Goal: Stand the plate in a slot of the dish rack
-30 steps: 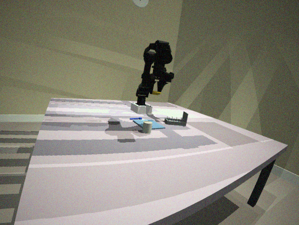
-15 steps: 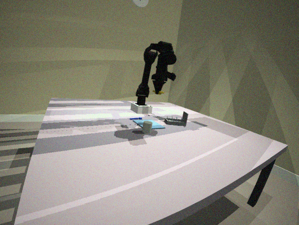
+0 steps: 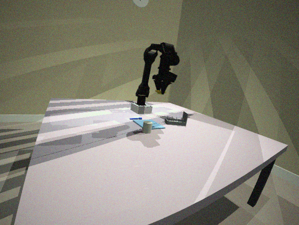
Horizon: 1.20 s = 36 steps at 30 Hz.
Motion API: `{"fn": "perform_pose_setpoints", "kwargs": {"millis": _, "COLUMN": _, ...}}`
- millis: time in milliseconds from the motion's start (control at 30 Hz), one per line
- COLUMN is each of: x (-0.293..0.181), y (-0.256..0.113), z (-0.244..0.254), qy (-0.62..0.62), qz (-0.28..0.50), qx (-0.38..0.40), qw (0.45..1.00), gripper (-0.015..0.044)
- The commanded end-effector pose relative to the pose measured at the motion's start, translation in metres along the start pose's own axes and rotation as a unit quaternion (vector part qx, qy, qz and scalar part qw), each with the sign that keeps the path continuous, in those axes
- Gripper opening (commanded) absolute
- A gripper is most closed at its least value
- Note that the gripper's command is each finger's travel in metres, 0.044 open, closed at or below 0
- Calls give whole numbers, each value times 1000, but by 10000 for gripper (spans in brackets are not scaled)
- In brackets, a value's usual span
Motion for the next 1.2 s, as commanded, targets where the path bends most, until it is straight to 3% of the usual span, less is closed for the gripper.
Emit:
{"fn": "perform_pose_setpoints", "kwargs": {"millis": 0, "x": 4, "y": -1, "z": 5, "qy": -64, "qz": -1, "qx": -3, "qw": 998, "gripper": 0}}
{"fn": "perform_pose_setpoints", "kwargs": {"millis": 567, "x": 22, "y": 0, "z": 29, "qy": -352, "qz": -1, "qx": -3, "qw": 936, "gripper": 0}}
{"fn": "perform_pose_setpoints", "kwargs": {"millis": 1167, "x": 37, "y": 2, "z": 55, "qy": -623, "qz": -1, "qx": -3, "qw": 782, "gripper": 0}}
Point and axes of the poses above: the point midway between the two fingers, 35 mm back from their tips, its own y axis out along the fingers, its own z axis across the jaws, x = y × z, the point moved 7 cm from there along -y, back along the fingers, and after that the axes turned 6 degrees about y, right-handed, at the moved point
